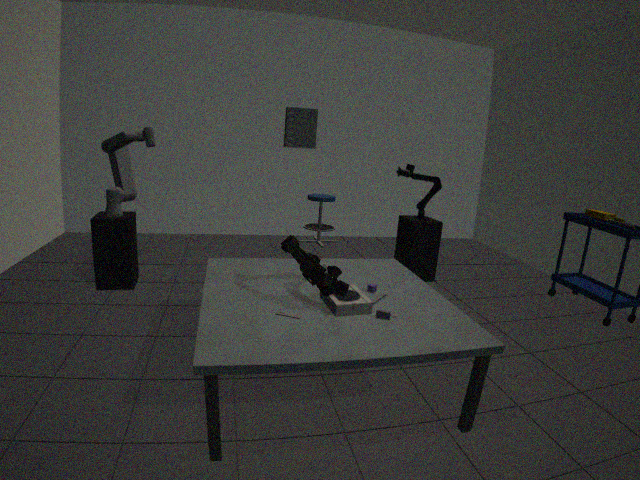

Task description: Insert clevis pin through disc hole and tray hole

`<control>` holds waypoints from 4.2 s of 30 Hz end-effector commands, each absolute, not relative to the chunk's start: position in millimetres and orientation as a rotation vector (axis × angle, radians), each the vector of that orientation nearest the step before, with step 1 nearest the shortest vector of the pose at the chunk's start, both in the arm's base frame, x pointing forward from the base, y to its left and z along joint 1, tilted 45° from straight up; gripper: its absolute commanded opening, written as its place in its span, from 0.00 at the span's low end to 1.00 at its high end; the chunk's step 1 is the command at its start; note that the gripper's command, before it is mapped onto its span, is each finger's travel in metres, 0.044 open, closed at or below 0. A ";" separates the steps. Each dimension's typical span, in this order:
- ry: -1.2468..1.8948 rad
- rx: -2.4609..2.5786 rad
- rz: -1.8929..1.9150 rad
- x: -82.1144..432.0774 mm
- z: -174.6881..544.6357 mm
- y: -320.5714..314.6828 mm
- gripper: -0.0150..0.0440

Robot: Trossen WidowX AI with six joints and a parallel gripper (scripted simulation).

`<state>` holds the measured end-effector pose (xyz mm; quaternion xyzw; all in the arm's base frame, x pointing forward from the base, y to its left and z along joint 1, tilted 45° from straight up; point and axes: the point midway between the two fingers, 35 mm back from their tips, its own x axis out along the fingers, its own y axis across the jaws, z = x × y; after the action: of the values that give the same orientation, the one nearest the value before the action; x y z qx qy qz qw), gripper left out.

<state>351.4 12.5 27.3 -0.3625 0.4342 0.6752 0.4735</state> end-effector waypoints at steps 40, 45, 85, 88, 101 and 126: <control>1.066 -0.887 1.657 346.2 25.8 11.2 0.25; 1.066 -0.887 1.657 346.4 24.9 11.2 0.25; 1.066 -0.887 1.656 345.6 18.8 6.9 0.25; 1.069 -0.885 1.653 345.9 20.2 7.3 0.25; 1.069 -0.885 1.653 345.9 20.2 7.3 0.30; 1.038 -0.925 1.601 363.1 82.0 1.6 0.84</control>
<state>353.7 14.0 52.5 -0.3662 0.4324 0.6732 0.4751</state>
